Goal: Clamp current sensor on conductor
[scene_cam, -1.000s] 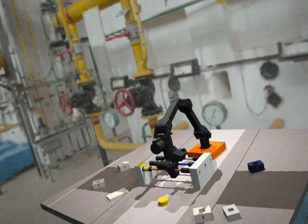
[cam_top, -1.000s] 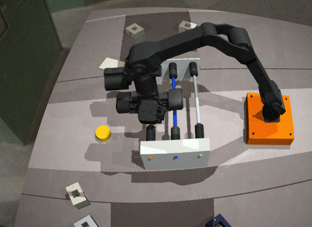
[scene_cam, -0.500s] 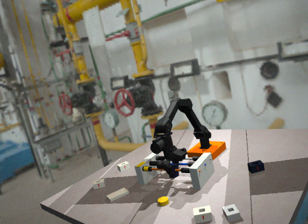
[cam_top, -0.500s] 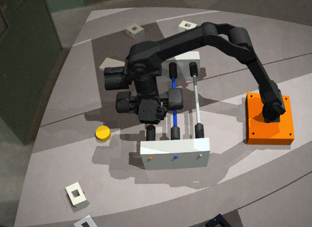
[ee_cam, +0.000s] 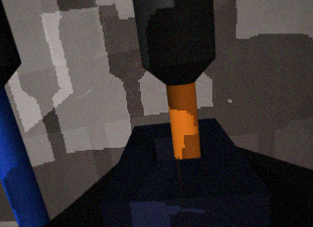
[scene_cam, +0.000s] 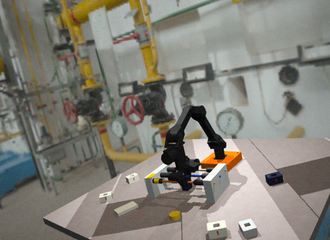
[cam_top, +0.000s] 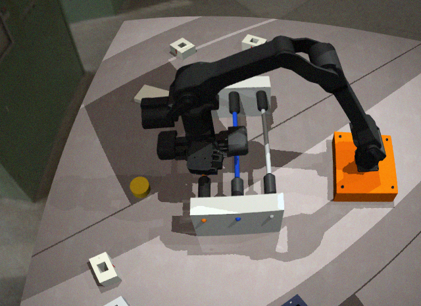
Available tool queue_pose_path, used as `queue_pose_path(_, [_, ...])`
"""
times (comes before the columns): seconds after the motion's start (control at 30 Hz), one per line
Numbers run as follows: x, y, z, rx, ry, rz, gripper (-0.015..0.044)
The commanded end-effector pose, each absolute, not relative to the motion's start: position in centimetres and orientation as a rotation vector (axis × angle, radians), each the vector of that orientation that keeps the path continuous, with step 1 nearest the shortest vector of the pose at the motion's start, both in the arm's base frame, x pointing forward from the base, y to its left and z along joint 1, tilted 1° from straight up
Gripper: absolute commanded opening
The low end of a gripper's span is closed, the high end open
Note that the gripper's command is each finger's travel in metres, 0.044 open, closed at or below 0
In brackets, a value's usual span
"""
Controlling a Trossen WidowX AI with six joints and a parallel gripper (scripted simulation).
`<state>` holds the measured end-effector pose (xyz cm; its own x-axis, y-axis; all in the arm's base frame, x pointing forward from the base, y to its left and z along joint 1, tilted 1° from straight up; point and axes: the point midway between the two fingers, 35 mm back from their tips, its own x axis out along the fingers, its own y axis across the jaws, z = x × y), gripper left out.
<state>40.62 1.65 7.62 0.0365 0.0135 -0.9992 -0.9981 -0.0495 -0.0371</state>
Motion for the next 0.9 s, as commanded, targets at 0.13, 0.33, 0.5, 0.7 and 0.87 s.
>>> queue_pose_path(0.13, [40.59, 1.65, 7.64, -1.254, 1.149, 1.224, 0.0])
queue_pose_path(0.33, [40.59, 1.65, 7.64, -1.254, 1.149, 1.224, 0.0])
queue_pose_path(0.5, [40.75, 1.66, 7.67, -1.244, 1.165, 1.24, 0.0])
queue_pose_path(0.7, [41.15, 1.68, 7.73, -1.214, 1.215, 1.289, 0.0])
queue_pose_path(0.87, [41.15, 1.68, 7.73, -1.214, 1.215, 1.289, 0.0])
